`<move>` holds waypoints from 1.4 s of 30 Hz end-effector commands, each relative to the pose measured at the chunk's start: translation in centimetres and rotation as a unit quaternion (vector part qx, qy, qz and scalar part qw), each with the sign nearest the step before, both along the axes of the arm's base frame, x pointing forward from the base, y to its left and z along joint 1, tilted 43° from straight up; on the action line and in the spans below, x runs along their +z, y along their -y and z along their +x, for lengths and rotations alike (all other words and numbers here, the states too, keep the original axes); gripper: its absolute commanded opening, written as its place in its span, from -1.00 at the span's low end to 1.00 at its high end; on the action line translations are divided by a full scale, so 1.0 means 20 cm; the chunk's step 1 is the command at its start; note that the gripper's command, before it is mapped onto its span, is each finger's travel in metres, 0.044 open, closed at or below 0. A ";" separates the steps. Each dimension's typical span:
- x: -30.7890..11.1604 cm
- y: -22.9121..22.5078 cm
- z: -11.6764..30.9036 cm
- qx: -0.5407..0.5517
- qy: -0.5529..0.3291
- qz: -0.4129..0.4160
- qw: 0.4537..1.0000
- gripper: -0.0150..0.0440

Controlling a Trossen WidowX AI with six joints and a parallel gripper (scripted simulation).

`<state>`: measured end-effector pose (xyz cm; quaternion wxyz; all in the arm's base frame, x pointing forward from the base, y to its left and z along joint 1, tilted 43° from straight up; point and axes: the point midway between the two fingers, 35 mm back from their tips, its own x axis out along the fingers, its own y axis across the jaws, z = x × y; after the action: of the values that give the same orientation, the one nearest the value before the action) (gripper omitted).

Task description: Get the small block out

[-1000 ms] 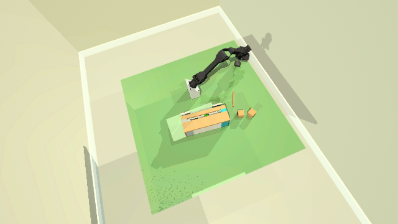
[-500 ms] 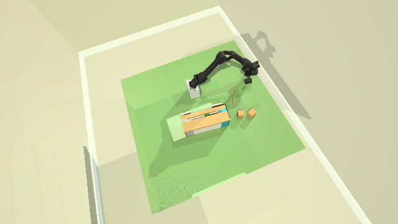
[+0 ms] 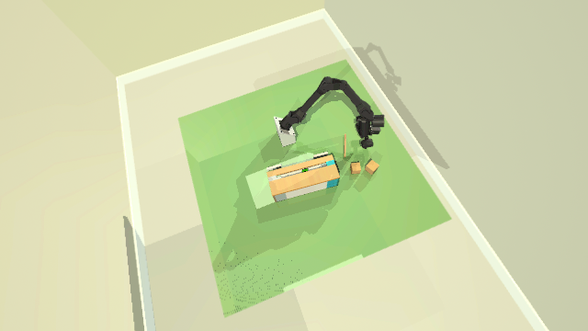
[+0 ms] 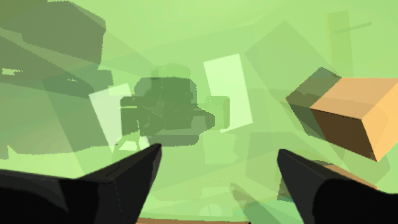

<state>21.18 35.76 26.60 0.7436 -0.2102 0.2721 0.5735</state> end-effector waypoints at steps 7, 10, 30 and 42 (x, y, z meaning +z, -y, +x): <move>-0.19 0.52 0.40 -0.029 0.046 -0.092 0.994 0.86; -0.25 0.70 0.48 -0.029 0.052 -0.121 0.991 0.86; -0.82 1.60 0.31 0.134 -0.043 -0.224 0.964 0.86; -0.85 1.59 0.31 0.137 -0.045 -0.224 0.964 0.86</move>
<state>27.59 3.70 10.24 0.5822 -0.3852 0.3938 0.5979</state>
